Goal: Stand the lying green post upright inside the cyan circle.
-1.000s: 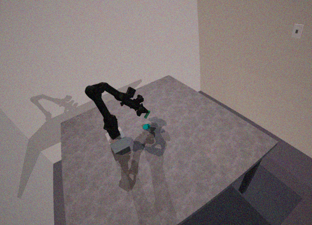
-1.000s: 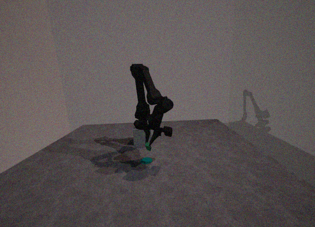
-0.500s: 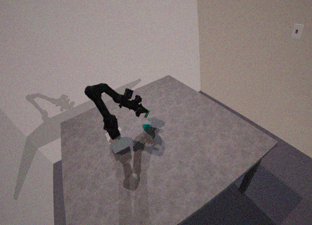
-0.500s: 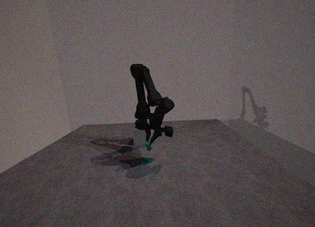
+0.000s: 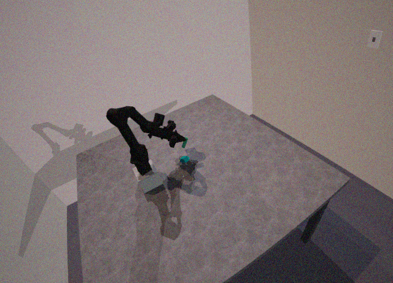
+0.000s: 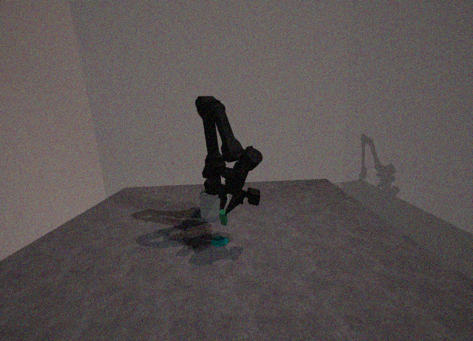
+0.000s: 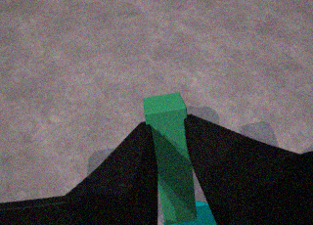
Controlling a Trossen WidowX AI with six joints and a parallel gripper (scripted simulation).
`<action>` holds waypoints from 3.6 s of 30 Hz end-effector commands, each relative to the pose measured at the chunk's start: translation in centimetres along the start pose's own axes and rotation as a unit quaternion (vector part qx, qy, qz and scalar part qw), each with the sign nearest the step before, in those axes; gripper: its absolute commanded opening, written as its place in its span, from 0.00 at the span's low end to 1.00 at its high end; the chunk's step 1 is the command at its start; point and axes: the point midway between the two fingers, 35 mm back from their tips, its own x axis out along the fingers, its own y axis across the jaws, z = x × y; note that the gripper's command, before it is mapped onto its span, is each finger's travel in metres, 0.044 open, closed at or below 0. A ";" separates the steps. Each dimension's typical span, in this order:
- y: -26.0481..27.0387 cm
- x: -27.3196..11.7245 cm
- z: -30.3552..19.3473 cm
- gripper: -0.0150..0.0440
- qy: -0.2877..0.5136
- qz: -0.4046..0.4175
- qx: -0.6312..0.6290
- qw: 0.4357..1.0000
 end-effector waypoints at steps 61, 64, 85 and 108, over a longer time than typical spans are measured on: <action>-3.2 -4.4 -0.7 0.29 -0.179 -0.012 0.078 0.981; -3.4 -4.6 -0.7 0.29 -0.186 -0.013 0.083 0.979; -4.0 -5.1 -0.8 0.29 -0.200 -0.014 0.094 0.975; -2.7 -3.6 -2.5 0.29 -0.187 -0.009 0.115 0.976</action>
